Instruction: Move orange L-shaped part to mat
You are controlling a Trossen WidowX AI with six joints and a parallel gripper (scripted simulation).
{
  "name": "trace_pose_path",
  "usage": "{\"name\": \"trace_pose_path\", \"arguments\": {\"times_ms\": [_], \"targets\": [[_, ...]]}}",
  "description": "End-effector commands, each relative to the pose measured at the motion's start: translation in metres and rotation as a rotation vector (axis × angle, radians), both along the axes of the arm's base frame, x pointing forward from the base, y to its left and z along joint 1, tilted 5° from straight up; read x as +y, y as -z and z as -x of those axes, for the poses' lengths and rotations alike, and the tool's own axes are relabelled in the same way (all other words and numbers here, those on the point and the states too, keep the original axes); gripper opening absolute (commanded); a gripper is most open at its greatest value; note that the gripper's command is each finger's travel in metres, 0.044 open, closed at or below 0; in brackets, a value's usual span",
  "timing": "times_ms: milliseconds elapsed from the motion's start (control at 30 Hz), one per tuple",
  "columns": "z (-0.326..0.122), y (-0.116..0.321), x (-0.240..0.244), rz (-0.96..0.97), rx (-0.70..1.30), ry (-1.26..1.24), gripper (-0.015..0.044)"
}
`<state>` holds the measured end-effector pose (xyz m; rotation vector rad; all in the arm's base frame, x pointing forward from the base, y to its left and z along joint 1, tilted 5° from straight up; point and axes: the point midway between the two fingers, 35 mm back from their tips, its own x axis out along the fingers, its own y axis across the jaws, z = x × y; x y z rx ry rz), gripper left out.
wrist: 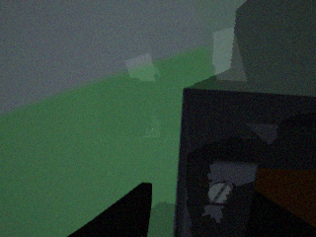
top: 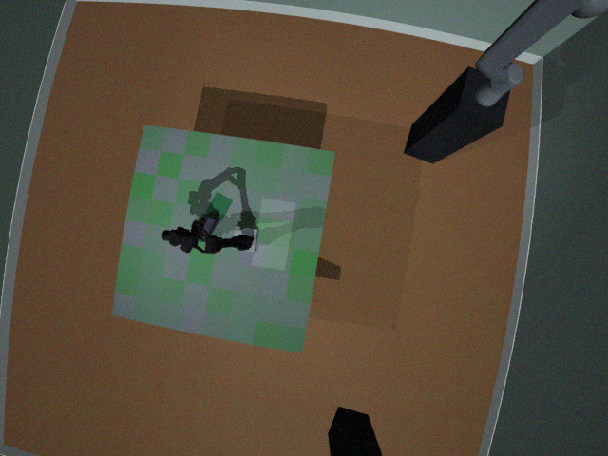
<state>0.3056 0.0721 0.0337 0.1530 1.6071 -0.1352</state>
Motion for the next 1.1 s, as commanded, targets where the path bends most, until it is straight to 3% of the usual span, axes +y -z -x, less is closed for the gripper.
{"name": "trace_pose_path", "arguments": {"times_ms": [0, 733, 1067], "targets": [[0.003, 0.005, -0.001, 0.007, 0.016, 0.0, 0.018], [-0.001, -0.015, 0.01, 0.006, 0.015, 0.0, 0.018], [-0.003, -0.105, -0.002, 0.007, 0.015, 0.0, 0.018]]}}
